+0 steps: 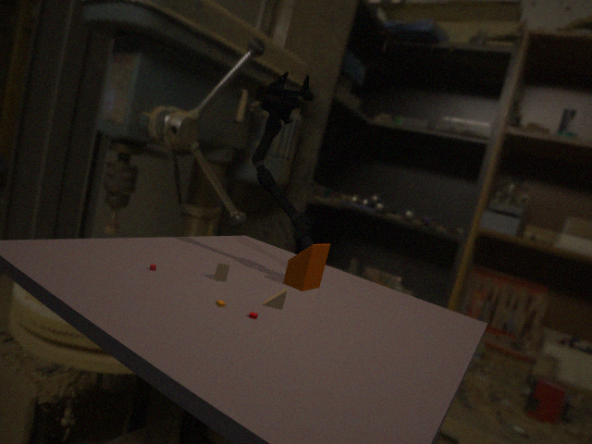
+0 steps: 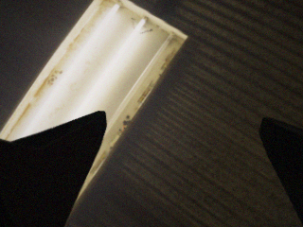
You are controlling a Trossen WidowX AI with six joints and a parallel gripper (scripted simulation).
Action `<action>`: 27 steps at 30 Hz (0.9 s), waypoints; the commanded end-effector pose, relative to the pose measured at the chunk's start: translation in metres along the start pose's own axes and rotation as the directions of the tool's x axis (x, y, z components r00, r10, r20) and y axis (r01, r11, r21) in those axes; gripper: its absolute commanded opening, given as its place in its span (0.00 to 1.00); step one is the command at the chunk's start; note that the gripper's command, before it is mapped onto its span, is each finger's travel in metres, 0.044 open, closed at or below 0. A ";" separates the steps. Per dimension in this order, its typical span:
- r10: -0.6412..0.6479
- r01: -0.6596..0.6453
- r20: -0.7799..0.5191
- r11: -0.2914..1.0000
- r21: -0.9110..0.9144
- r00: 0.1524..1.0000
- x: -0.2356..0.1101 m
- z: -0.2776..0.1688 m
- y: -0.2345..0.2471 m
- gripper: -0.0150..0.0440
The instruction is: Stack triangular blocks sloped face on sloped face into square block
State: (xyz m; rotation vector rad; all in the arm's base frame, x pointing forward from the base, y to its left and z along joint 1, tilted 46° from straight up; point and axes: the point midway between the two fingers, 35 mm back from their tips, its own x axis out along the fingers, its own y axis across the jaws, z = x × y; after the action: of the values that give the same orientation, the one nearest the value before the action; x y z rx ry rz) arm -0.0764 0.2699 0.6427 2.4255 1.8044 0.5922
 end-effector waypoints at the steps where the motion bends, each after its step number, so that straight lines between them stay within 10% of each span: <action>1: 0.061 -0.045 0.109 0.989 -0.140 0.992 0.032 0.042 -0.011 1.00; 16: 0.379 -0.076 0.518 0.855 -0.512 0.767 0.114 0.239 0.047 1.00; 27: 0.585 0.039 0.723 0.767 -0.641 0.369 0.101 0.390 0.143 1.00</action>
State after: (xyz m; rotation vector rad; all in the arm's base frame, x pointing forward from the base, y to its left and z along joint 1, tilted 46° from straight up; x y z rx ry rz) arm 0.1679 0.4026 0.3845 1.9989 0.6884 -0.0936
